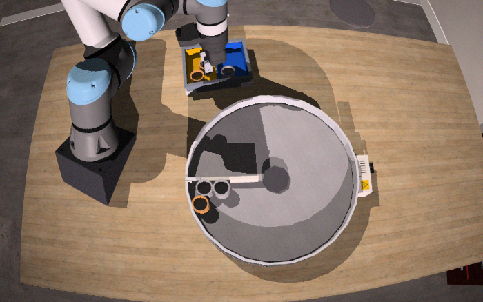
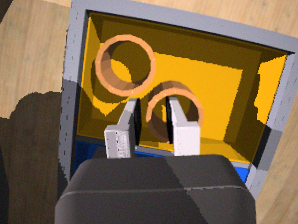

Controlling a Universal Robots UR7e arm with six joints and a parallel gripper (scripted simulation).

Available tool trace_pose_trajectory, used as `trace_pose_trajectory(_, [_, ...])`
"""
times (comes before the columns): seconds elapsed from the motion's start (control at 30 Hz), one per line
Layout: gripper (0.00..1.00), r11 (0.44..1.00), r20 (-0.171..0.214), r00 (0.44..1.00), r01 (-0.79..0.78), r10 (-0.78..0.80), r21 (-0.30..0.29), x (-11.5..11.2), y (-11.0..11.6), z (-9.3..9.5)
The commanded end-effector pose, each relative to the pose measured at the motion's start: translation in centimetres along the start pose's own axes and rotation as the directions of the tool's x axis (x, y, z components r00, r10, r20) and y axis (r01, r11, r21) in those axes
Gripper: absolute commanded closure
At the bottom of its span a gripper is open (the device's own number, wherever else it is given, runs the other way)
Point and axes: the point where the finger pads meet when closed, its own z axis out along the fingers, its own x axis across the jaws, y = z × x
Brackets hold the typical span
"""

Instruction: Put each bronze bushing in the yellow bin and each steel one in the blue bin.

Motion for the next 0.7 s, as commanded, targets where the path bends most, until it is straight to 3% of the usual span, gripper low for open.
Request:
trace_pose_trajectory(0.0, [0.53,1.0,0.002,1.0,0.002,-0.002,-0.001,0.13,0.05,-0.15])
trace_pose_trajectory(0.67, [0.53,1.0,0.002,1.0,0.002,-0.002,-0.001,0.13,0.05,-0.75])
